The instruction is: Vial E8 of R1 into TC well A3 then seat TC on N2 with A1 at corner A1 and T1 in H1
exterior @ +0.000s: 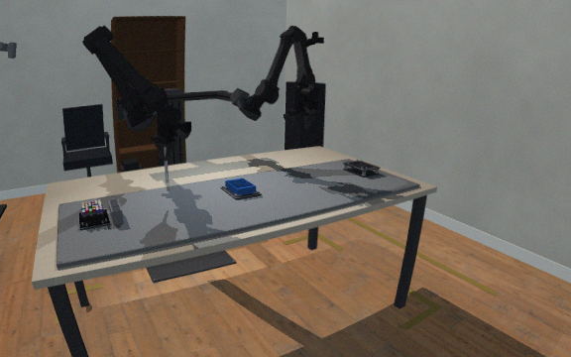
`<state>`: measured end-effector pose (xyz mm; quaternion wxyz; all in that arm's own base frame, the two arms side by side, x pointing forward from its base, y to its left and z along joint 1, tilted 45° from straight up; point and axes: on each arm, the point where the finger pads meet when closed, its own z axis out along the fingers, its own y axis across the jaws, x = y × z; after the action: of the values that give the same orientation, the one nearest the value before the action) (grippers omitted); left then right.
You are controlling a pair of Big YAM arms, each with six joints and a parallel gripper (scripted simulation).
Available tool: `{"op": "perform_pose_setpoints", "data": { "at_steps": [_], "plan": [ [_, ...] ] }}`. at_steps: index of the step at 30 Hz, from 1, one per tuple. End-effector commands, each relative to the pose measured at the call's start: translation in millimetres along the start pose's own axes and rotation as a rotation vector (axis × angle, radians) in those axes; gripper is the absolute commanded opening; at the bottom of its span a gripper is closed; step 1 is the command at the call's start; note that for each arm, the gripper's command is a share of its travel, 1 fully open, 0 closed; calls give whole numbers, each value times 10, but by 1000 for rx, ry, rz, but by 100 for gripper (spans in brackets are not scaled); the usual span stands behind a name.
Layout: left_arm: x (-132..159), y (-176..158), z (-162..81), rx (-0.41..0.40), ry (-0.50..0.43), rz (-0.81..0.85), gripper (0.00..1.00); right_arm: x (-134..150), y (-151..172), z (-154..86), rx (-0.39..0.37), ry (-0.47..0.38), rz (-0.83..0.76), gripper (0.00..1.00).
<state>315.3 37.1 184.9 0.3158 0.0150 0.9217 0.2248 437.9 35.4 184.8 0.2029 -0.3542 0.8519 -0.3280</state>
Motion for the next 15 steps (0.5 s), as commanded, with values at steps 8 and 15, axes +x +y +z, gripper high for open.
{"op": "perform_pose_setpoints", "data": {
  "at_steps": [8,15],
  "plan": [
    [-83,23,-50,1,-15,3,100,-280,104,-59,11,-35,20,9],
    [-83,23,-50,1,-15,3,100,-349,156,-70,13,-38,22,9]
  ]
}}
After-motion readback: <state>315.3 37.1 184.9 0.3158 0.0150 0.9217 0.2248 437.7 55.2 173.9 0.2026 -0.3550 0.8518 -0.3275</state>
